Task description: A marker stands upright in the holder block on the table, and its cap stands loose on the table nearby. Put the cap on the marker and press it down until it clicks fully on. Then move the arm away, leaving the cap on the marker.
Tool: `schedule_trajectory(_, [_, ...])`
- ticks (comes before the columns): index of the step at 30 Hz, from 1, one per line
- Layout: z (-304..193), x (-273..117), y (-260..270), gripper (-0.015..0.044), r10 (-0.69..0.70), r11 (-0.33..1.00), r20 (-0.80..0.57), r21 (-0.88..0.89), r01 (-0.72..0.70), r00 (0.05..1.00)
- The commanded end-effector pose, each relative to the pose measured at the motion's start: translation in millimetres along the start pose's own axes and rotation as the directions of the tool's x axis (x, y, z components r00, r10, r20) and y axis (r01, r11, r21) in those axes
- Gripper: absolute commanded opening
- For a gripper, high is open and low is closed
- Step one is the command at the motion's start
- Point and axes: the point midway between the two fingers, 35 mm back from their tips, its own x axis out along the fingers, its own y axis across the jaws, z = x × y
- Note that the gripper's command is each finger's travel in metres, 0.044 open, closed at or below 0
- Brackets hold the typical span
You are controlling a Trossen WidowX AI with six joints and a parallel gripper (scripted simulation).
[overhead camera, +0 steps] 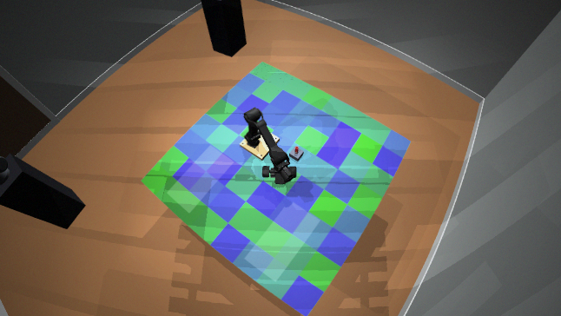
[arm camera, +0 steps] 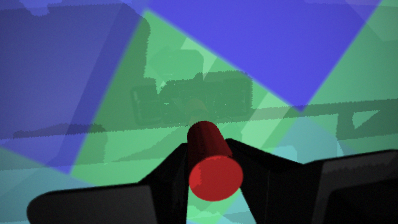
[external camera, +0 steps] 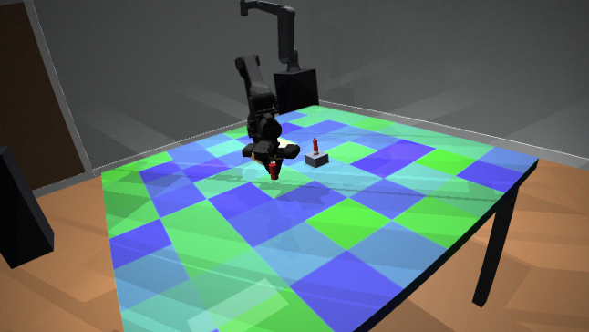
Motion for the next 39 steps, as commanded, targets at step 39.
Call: schedule_trajectory(39, [-58, -64, 52, 0.0000, 0.005, 1.000, 0.014, -0.027, -0.005, 1.000])
